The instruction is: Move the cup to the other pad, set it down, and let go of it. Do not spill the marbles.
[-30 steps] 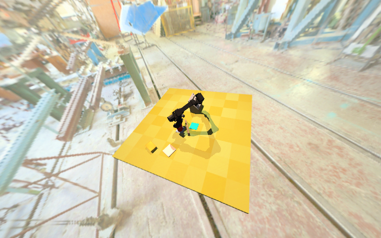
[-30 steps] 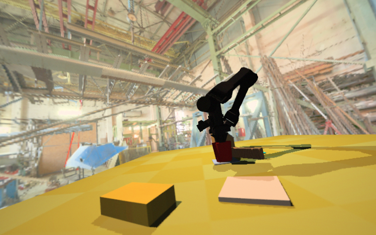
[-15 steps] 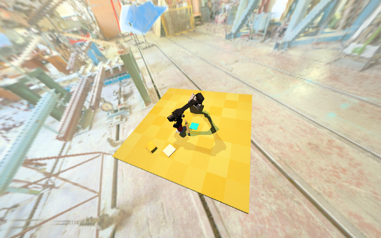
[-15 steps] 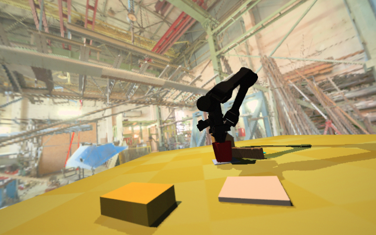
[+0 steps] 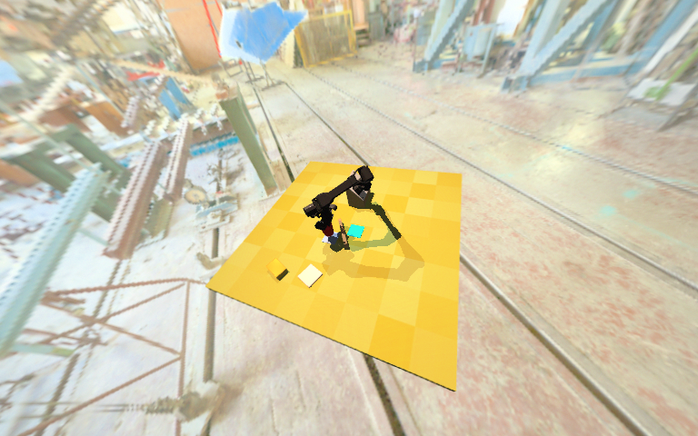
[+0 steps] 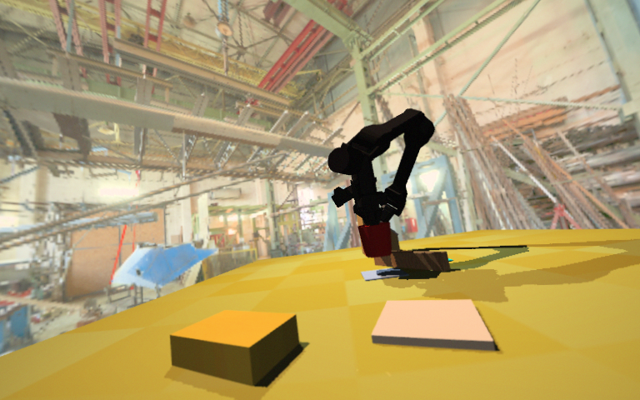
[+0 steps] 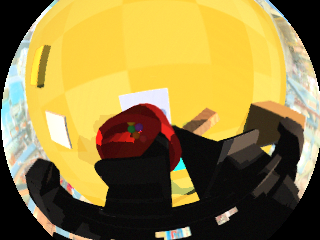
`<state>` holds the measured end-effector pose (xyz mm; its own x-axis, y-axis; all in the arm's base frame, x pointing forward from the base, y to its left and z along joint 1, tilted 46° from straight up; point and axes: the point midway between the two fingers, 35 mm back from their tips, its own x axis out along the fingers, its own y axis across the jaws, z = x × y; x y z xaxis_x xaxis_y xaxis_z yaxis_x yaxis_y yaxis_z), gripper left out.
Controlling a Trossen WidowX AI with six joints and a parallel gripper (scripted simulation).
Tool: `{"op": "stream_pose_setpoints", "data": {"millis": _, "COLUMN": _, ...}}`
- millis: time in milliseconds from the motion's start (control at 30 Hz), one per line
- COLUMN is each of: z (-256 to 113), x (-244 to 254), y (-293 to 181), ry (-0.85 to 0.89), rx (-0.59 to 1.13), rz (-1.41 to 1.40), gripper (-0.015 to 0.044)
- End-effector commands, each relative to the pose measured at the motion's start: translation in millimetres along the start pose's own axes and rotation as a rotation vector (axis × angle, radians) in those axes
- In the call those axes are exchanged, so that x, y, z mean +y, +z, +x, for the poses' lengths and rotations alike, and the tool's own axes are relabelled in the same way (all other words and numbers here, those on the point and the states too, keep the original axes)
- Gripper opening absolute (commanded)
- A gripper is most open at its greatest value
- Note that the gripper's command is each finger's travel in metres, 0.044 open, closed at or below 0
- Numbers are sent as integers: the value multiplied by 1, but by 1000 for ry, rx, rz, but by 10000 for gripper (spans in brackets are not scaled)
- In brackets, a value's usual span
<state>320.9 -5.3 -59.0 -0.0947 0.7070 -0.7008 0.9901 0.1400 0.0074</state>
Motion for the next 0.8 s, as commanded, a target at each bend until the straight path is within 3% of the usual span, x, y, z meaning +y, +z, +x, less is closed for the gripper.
{"op": "stream_pose_setpoints", "data": {"millis": 0, "z": -18, "x": 0, "y": 0, "ry": 1, "rx": -5, "rz": -7, "gripper": 0}}
{"op": "stream_pose_setpoints", "data": {"millis": 767, "z": -18, "x": 0, "y": 0, "ry": 7, "rx": -1, "rz": 0, "gripper": 0}}
